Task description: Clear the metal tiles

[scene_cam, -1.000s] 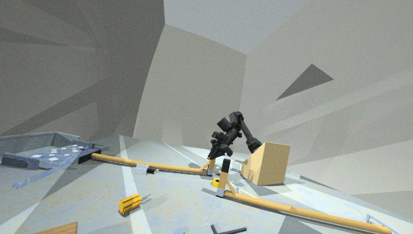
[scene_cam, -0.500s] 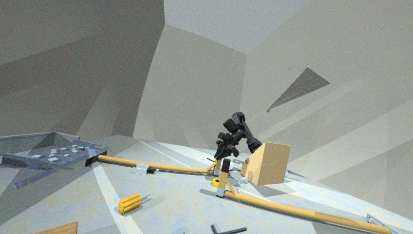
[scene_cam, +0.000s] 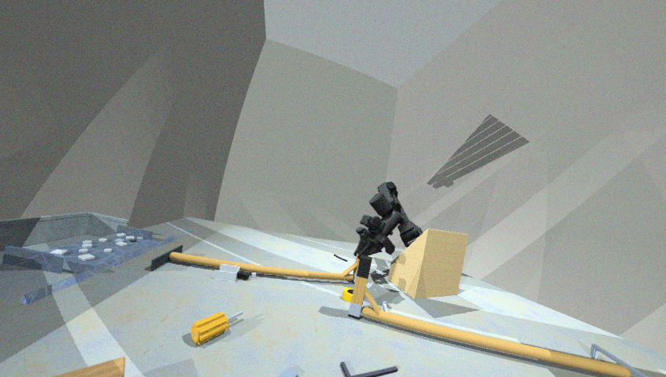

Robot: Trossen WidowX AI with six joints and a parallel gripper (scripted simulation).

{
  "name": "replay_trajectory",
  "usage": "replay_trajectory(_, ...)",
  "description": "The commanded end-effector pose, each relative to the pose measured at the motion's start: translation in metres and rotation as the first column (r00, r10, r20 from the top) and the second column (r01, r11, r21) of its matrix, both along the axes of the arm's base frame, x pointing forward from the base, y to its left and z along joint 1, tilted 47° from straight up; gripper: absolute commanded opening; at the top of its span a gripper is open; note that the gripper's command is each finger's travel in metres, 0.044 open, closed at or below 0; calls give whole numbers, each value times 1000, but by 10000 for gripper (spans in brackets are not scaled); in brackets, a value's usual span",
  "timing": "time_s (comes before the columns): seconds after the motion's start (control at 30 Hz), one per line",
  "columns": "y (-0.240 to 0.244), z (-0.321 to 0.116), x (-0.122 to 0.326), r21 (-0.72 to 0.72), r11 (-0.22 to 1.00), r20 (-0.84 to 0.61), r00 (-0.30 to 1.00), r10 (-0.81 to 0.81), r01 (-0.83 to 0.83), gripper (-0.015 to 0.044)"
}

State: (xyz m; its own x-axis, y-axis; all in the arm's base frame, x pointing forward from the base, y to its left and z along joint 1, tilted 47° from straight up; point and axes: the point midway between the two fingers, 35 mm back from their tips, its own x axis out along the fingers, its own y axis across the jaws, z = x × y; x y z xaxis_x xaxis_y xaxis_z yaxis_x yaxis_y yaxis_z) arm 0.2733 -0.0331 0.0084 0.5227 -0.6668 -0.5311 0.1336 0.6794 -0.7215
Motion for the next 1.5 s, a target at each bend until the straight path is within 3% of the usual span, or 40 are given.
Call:
replay_trajectory(0.0,1,1,-6,0,1000,4,1000,3,-3,0)
replay_trajectory(1.47,-24,29,-3,2,1000,-5,1000,8,-8,0)
